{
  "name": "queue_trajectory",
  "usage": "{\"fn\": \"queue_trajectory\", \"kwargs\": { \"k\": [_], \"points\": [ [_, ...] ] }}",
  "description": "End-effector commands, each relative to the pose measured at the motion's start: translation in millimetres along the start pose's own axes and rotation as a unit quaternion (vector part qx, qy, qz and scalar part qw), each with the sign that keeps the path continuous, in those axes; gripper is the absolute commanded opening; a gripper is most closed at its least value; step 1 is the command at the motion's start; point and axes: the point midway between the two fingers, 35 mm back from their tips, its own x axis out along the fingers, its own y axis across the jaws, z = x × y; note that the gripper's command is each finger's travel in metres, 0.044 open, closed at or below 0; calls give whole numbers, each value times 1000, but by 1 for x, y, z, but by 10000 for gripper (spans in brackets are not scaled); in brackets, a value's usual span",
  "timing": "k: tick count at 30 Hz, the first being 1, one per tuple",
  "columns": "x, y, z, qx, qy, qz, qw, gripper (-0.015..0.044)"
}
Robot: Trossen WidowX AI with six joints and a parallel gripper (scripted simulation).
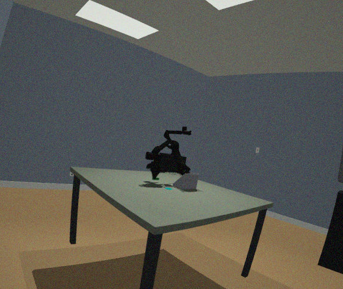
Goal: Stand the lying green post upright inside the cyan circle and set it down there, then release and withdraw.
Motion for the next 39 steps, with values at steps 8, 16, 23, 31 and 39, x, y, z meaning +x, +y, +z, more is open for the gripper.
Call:
{"fn": "queue_trajectory", "kwargs": {
  "k": [8, 16, 23, 31, 39],
  "points": [
    [-21, 1, 2, -3, 2, 2, 1000, 22],
    [-35, 2, 2, -7, 6, 2, 1000, 22],
    [-47, 2, 1, -10, 9, 1, 1000, 22],
    [-62, 2, -1, -14, 12, -1, 1000, 22],
    [-76, 1, -3, -18, 15, -5, 1000, 22]
  ]
}}
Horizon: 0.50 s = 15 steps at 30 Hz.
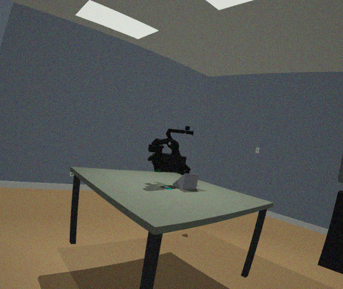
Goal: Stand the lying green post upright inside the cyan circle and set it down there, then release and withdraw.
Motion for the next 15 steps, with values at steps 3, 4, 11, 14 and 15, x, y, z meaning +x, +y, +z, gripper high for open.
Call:
{"fn": "queue_trajectory", "kwargs": {
  "k": [3, 4, 11, 14, 15],
  "points": [
    [-13, -2, -2, -1, 0, -5, 1000, 22],
    [-14, -2, -2, -1, 0, -5, 1000, 22],
    [-23, -3, -4, -4, 2, -8, 1000, 22],
    [-23, 1, -2, -18, 1, -8, 1000, 22],
    [-23, 3, -1, -26, 0, -7, 1000, 22]
  ]
}}
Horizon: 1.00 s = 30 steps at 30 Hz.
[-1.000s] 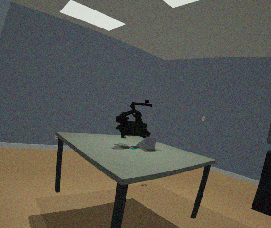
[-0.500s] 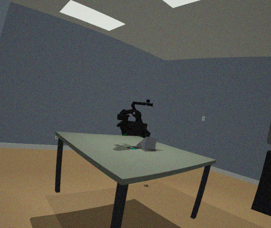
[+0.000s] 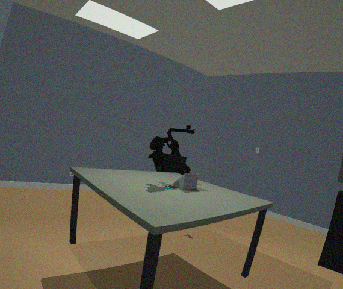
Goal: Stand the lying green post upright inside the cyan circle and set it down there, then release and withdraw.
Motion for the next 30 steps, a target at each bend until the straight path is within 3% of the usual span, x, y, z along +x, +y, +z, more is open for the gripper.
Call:
{"fn": "queue_trajectory", "kwargs": {
  "k": [1, 30],
  "points": [
    [-3, 6, 4, -25, -3, -1, 1000, 22],
    [-15, 89, 33, -320, -16, 0, 947, 22]
  ]
}}
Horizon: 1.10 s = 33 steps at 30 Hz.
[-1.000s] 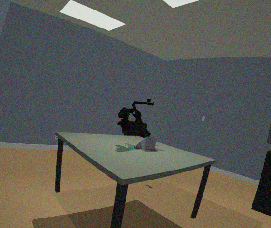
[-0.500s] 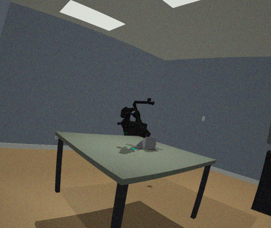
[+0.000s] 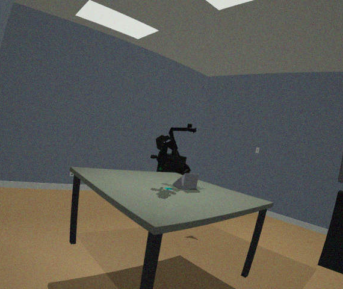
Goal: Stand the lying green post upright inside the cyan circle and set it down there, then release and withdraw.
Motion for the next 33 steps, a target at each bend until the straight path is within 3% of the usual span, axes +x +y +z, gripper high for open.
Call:
{"fn": "queue_trajectory", "kwargs": {
  "k": [1, 33],
  "points": [
    [-2, 9, 10, -43, -2, 2, 999, 22],
    [-8, 87, 63, -364, 3, 11, 932, 22]
  ]
}}
